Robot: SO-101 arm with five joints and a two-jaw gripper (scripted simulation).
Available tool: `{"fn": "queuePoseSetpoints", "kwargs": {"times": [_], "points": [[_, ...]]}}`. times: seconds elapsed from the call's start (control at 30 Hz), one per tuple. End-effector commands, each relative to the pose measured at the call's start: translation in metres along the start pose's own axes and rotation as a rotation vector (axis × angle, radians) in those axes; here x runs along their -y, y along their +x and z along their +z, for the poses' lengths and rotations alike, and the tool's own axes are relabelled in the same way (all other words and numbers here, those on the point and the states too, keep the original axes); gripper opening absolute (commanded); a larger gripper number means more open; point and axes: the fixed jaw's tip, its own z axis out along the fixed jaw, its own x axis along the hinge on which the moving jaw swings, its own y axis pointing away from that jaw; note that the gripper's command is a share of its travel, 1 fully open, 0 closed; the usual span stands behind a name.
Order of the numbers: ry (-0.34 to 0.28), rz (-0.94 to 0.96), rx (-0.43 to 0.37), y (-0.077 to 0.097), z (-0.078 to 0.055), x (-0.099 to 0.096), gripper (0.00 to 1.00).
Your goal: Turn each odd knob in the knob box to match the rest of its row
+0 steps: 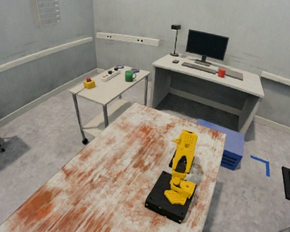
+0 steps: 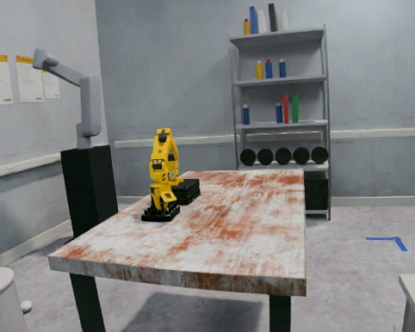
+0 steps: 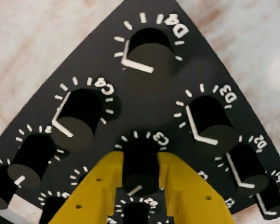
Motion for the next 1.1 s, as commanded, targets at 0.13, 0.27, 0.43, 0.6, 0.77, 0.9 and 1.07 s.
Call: {"fn": "queuePoseSetpoints", "kwargs": {"times": [0.13,0.27,0.43,0.6,0.77,0.9,1.07], "points": [[-0.020,0.142,-0.022,0.0038,0.0036,-0.0035,0.01],[-0.020,0.176,-0.023,0.0037,0.0036,-0.0035,0.01],[-0.019,0.264,-0.023,0.0032,0.0036,-0.0034,0.01],[-0.018,0.351,-0.024,0.0027,0.0036,-0.0032,0.01],[-0.017,0.403,-0.025,0.0024,0.0036,-0.0031,0.01],[-0.016,0.473,-0.025,0.0020,0.0036,-0.0029,0.01],[-0.015,0.560,-0.026,0.0016,0.0036,-0.0027,0.01]]}}
